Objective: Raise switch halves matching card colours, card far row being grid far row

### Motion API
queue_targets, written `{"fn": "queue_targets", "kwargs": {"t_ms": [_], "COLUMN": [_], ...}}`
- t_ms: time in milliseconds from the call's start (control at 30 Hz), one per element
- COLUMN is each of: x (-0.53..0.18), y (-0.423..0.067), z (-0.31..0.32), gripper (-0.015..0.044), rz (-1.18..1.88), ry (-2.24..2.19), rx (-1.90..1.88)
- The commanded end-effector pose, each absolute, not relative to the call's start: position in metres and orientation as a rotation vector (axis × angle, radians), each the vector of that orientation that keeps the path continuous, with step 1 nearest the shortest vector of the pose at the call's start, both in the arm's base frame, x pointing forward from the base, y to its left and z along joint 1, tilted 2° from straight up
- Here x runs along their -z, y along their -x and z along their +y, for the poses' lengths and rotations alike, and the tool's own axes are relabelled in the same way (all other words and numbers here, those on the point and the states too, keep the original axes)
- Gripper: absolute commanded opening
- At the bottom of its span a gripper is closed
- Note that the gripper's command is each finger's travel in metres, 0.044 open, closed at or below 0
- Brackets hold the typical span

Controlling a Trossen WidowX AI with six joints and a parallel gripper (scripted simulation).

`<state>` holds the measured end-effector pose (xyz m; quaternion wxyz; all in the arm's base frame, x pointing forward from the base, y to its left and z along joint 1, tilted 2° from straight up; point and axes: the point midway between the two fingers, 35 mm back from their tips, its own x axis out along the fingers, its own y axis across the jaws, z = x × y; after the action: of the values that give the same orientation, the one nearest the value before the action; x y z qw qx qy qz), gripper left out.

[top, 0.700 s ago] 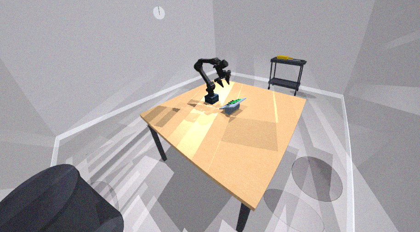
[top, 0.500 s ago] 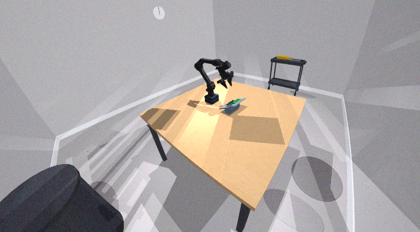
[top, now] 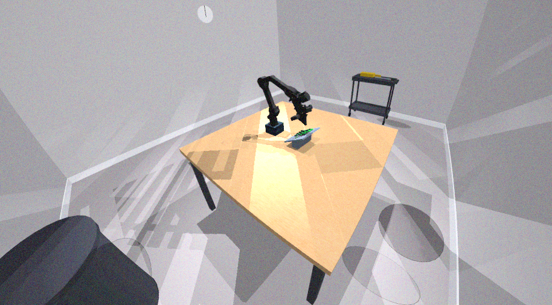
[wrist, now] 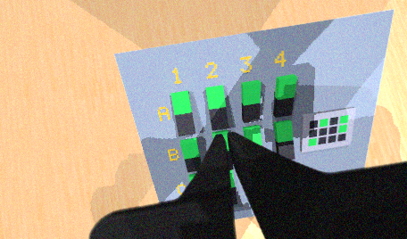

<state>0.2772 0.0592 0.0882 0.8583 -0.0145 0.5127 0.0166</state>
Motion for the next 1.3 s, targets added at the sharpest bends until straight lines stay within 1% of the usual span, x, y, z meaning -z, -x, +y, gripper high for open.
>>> {"fn": "queue_targets", "kwargs": {"t_ms": [0,667,1267], "x": [-0.076,-0.055,-0.055], "y": [-0.279,-0.290,-0.290], "z": [0.058,0.058,0.058], "gripper": [0.0000,0.0000,0.0000], "rz": [1.077,1.077,1.077], "ry": [0.037,0.037,0.037], "rx": [-0.028,-0.028,-0.028]}}
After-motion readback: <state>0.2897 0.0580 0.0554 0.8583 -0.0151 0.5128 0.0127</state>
